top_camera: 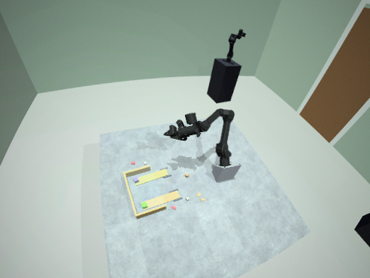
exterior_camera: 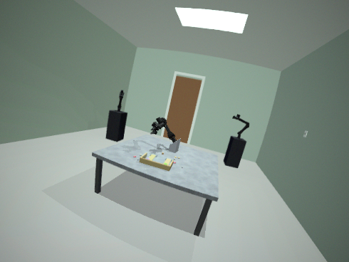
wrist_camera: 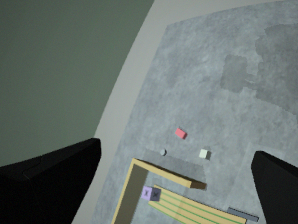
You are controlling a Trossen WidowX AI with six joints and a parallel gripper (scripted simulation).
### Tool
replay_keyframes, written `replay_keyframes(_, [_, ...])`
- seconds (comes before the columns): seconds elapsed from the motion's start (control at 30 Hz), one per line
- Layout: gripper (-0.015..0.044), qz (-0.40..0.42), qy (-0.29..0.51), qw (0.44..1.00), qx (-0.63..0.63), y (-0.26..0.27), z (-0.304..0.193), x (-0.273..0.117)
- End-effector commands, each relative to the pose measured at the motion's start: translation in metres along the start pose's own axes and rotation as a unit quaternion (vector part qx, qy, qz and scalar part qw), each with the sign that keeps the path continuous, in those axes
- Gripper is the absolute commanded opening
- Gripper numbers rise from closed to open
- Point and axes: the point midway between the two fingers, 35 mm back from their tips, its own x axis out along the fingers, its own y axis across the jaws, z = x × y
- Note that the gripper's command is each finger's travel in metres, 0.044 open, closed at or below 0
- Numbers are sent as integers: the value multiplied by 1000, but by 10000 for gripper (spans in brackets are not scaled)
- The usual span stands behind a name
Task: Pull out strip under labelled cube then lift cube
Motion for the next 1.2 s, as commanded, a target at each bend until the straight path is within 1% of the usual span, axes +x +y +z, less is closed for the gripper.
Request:
replay_keyframes(0.0, [400,37,57,980,-185,16,-72,-9])
replay_keyframes(0.13, [400,79,92,929,-350,21,-133,-25])
replay_keyframes(0.27, [400,128,113,844,-509,16,-189,-48])
replay_keyframes(0.33, [400,145,116,808,-559,12,-207,-56])
replay_keyframes(1.13, [400,146,117,804,-565,12,-208,-57])
replay_keyframes(1.17, [374,145,119,803,-566,12,-209,-56])
